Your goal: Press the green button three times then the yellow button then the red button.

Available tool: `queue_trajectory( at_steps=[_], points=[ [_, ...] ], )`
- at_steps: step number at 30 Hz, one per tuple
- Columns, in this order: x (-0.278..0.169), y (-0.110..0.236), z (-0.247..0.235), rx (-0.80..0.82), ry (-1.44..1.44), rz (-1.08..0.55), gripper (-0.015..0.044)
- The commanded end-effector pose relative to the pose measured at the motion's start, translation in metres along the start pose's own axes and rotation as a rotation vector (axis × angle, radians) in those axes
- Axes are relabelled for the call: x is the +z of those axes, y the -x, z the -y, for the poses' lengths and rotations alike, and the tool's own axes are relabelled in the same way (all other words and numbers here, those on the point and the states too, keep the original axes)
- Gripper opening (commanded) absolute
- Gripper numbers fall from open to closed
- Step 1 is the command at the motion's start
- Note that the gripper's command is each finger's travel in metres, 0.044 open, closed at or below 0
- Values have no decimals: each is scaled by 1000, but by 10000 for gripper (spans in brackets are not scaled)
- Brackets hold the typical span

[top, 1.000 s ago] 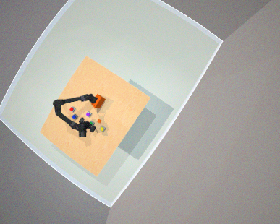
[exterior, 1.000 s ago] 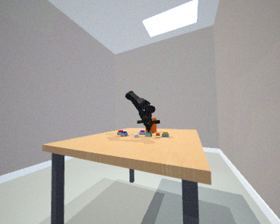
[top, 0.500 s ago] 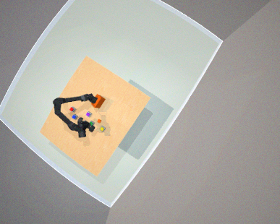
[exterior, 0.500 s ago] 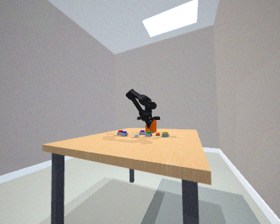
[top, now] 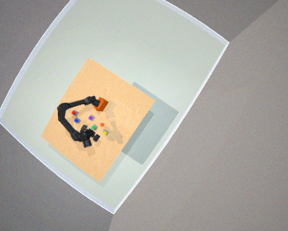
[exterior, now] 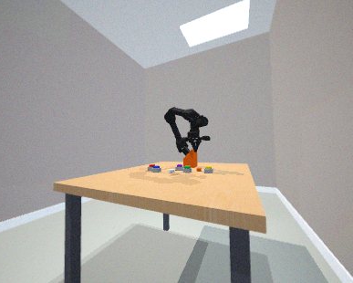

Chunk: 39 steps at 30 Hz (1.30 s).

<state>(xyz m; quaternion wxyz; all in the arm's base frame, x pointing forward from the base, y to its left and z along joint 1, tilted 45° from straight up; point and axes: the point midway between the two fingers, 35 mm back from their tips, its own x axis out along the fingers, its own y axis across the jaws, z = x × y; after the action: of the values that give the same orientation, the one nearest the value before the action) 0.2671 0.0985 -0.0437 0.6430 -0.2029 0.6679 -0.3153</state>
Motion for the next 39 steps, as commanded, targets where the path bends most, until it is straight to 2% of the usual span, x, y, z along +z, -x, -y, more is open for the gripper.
queue_trajectory(
  at_steps=[1,3,9,14,39],
  points=[
    [-17,-2,-56,-5,11,-3,20],
    [-25,-4,-76,-6,10,-3,20],
    [-26,-7,-78,-6,10,-3,20],
    [-26,-64,-78,-8,9,-3,20],
    [-26,-98,-77,-9,8,-2,20]
  ],
)
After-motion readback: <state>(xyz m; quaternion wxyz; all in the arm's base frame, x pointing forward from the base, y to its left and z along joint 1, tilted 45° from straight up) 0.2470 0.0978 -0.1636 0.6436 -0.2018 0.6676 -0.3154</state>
